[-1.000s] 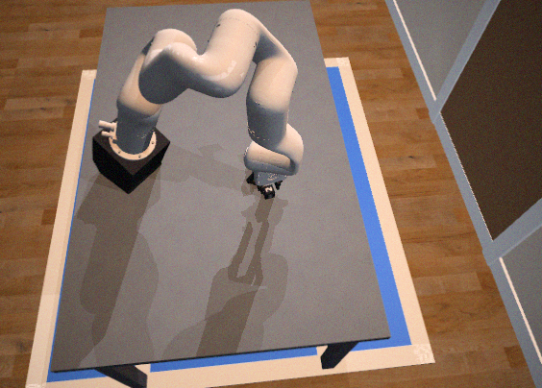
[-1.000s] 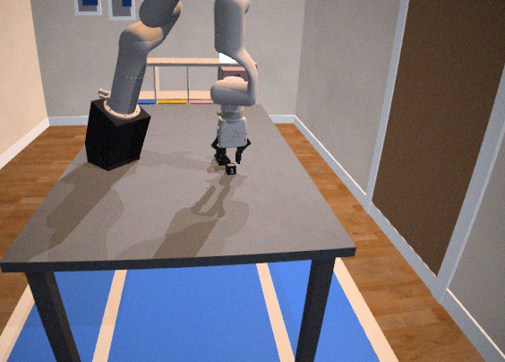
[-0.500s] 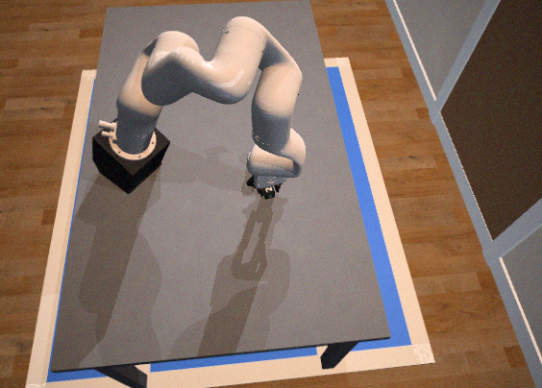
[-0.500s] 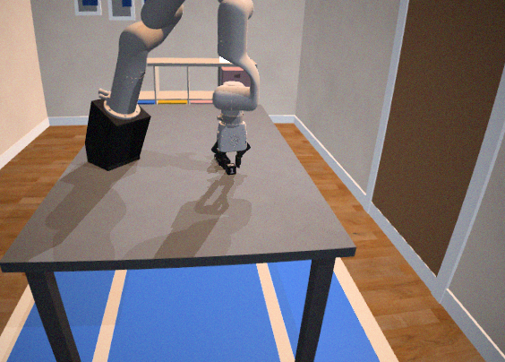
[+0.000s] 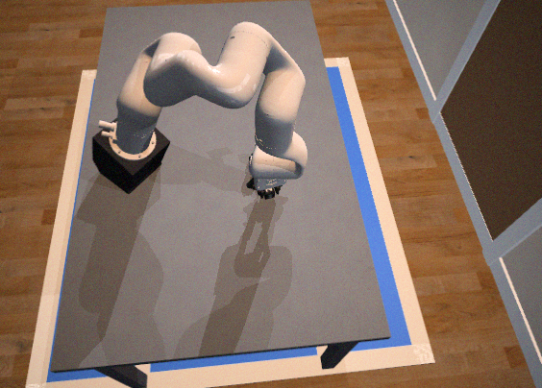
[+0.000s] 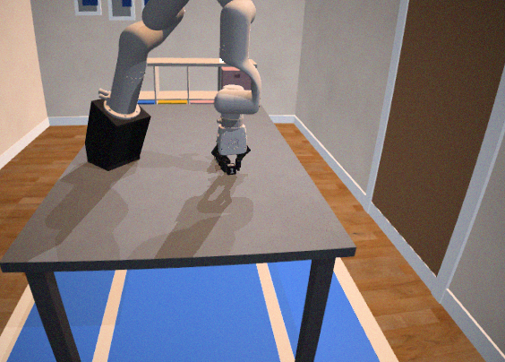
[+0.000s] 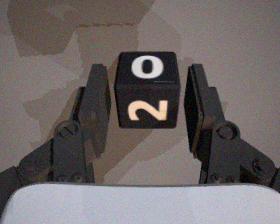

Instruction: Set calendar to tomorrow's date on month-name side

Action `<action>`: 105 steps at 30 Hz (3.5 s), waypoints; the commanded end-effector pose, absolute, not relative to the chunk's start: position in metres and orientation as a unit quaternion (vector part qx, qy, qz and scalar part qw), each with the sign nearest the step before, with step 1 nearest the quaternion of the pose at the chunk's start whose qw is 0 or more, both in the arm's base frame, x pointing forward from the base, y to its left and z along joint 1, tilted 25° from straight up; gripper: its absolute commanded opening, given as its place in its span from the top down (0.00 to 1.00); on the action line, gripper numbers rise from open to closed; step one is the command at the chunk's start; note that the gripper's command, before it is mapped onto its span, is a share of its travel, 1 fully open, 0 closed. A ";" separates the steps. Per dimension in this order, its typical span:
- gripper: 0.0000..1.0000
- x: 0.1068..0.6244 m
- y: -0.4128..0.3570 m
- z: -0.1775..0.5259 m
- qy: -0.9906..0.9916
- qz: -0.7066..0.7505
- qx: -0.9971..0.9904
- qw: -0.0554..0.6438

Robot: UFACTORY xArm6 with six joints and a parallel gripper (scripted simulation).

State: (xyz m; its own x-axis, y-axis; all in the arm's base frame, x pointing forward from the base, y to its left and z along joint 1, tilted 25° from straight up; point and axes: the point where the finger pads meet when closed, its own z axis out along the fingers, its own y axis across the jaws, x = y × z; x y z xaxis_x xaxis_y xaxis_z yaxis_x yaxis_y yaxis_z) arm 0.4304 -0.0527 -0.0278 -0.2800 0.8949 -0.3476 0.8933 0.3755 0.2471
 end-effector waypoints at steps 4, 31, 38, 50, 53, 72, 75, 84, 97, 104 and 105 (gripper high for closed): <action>0.51 0.431 -0.053 -0.027 0.800 0.003 0.559 0.219; 0.71 0.431 -0.053 -0.027 0.800 0.003 0.559 0.219; 0.71 0.431 -0.053 -0.027 0.800 0.003 0.559 0.219; 0.71 0.431 -0.053 -0.027 0.800 0.003 0.559 0.219; 0.71 0.431 -0.053 -0.027 0.800 0.003 0.559 0.219; 0.71 0.428 -0.050 -0.018 0.800 0.003 0.559 0.219; 0.71 0.423 -0.047 -0.006 0.800 0.003 0.559 0.219; 0.71 0.409 -0.038 0.029 0.800 0.003 0.559 0.219; 0.71 0.396 -0.029 0.063 0.800 0.003 0.559 0.219; 0.71 0.396 -0.028 0.063 0.800 0.003 0.559 0.219; 0.71 0.396 -0.028 0.063 0.800 0.003 0.559 0.219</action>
State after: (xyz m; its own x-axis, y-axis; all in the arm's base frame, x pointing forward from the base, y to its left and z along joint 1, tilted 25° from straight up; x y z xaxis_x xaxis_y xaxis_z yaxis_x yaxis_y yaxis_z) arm 0.3950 -0.0288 0.0610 -0.2768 0.8937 -0.3530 0.8894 0.3774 0.2580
